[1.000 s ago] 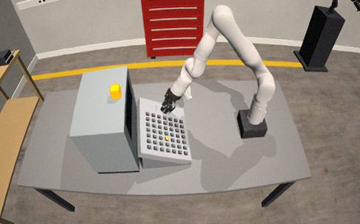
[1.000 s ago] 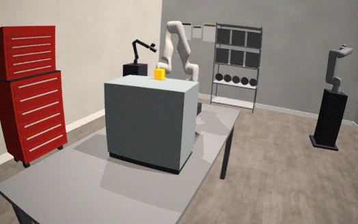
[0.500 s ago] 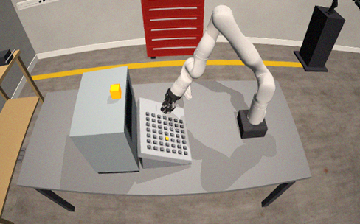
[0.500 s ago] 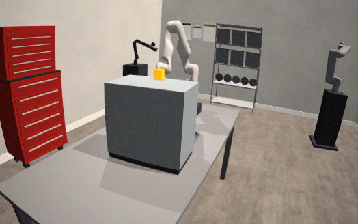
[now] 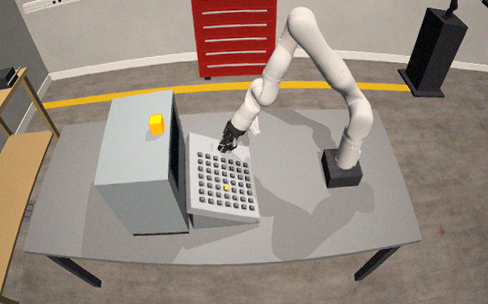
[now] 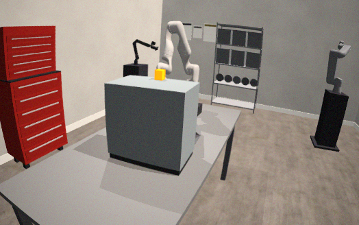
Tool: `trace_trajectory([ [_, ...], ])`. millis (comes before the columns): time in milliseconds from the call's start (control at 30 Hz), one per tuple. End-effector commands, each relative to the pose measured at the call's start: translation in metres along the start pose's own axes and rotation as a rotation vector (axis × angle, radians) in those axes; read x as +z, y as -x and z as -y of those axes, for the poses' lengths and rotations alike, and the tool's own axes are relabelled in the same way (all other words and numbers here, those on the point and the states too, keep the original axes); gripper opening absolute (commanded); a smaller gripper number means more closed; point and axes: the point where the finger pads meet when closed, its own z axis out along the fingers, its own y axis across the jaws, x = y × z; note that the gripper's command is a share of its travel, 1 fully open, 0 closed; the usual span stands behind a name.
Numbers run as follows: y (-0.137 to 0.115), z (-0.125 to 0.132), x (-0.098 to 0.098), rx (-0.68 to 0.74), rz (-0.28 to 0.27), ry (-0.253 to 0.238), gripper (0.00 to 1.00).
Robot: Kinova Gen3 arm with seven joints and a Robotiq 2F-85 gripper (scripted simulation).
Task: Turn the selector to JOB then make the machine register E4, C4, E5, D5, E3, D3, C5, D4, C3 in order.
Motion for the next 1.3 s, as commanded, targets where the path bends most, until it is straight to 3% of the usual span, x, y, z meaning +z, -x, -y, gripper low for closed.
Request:
trace_trajectory([
  [0, 0.0036, 0.0012, 0.0008, 0.008, 0.008, -0.002, 0.1],
  [1267, 0.0032, 0.0011, 0.0008, 0.027, 0.007, -0.002, 0.1],
])
